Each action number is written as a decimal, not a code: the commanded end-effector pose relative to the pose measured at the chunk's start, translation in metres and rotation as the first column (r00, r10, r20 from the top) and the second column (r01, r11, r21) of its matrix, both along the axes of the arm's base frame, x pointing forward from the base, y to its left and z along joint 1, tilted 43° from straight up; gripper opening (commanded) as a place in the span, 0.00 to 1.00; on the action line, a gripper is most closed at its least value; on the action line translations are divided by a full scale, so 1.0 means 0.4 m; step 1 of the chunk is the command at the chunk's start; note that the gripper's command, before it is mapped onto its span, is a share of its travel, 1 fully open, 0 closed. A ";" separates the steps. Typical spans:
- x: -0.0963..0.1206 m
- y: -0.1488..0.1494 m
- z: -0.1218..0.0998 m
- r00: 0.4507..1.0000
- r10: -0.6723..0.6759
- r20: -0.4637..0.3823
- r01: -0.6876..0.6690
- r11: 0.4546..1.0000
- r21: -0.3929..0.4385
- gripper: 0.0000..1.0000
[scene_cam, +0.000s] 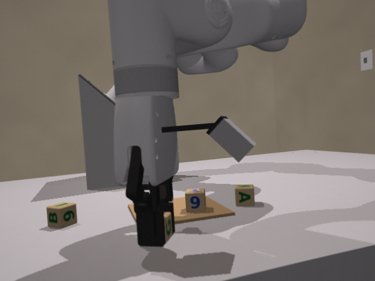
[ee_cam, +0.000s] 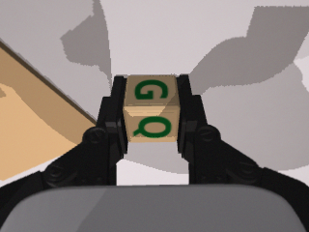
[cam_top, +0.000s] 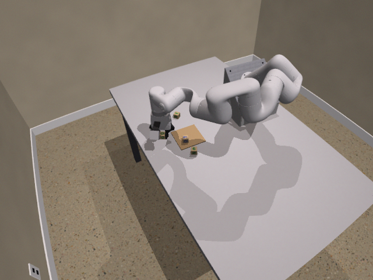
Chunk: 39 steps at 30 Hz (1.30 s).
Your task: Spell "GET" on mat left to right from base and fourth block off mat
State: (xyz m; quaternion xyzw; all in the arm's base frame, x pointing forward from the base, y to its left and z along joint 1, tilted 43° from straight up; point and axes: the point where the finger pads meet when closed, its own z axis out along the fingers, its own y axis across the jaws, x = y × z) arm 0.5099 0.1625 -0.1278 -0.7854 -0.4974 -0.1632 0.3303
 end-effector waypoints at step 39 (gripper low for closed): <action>0.016 -0.128 0.135 1.000 -0.002 0.002 0.002 1.000 -0.001 0.27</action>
